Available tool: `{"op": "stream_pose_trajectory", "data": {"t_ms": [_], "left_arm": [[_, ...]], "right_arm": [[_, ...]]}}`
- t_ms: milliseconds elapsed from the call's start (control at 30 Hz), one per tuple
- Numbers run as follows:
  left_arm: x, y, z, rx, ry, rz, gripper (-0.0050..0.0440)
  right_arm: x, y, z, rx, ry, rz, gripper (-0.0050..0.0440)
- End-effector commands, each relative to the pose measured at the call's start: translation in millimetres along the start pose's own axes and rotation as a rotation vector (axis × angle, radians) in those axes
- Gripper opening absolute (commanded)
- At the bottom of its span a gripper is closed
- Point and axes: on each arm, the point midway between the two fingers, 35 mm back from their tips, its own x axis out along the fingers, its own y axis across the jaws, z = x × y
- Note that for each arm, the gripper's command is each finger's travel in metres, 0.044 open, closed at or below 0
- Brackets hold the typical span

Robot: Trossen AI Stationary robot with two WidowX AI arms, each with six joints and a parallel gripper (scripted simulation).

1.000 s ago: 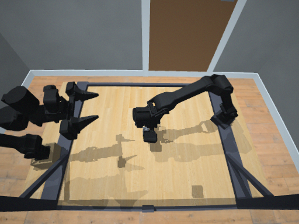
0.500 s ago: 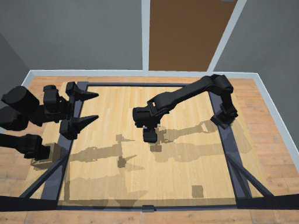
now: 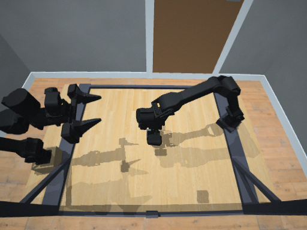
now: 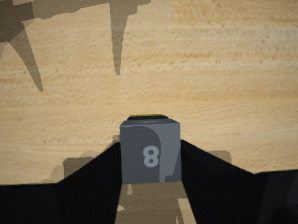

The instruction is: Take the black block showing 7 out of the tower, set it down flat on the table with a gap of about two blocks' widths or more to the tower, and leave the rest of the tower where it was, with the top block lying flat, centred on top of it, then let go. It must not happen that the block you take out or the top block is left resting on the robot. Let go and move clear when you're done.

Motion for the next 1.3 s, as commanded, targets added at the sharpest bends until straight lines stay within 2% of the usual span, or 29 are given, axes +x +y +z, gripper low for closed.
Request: {"op": "stream_pose_trajectory", "data": {"t_ms": [0, 233, 300, 367, 533, 1167, 1267], "left_arm": [[-2.1, 0.0, -0.4, 0.004, -0.003, 0.003, 0.0400], [-2.1, 0.0, -0.4, 0.004, -0.003, 0.003, 0.0400], [-2.1, 0.0, -0.4, 0.004, -0.003, 0.003, 0.0400], [-2.1, 0.0, -0.4, 0.004, -0.003, 0.003, 0.0400], [-2.1, 0.0, -0.4, 0.004, -0.003, 0.003, 0.0400], [-2.1, 0.0, -0.4, 0.004, -0.003, 0.003, 0.0400], [7.3, 1.7, -14.4, 0.015, 0.031, -0.003, 0.0400]], "right_arm": [[-16.5, 1.0, 10.2, 0.003, -0.042, 0.011, -0.0002], [-25.0, 2.2, -22.9, 0.004, -0.036, 0.007, -0.0005], [-28.7, 2.1, -40.9, 0.004, -0.034, 0.007, -0.0020], [-28.7, 2.1, -40.9, 0.004, -0.034, 0.007, -0.0020], [-32.7, 0.8, -70.4, 0.004, -0.032, 0.007, -0.0050], [-30.5, 0.6, -71.0, 0.002, -0.027, 0.009, -0.0050], [-30.5, 0.6, -71.0, 0.002, -0.027, 0.009, -0.0050]]}}
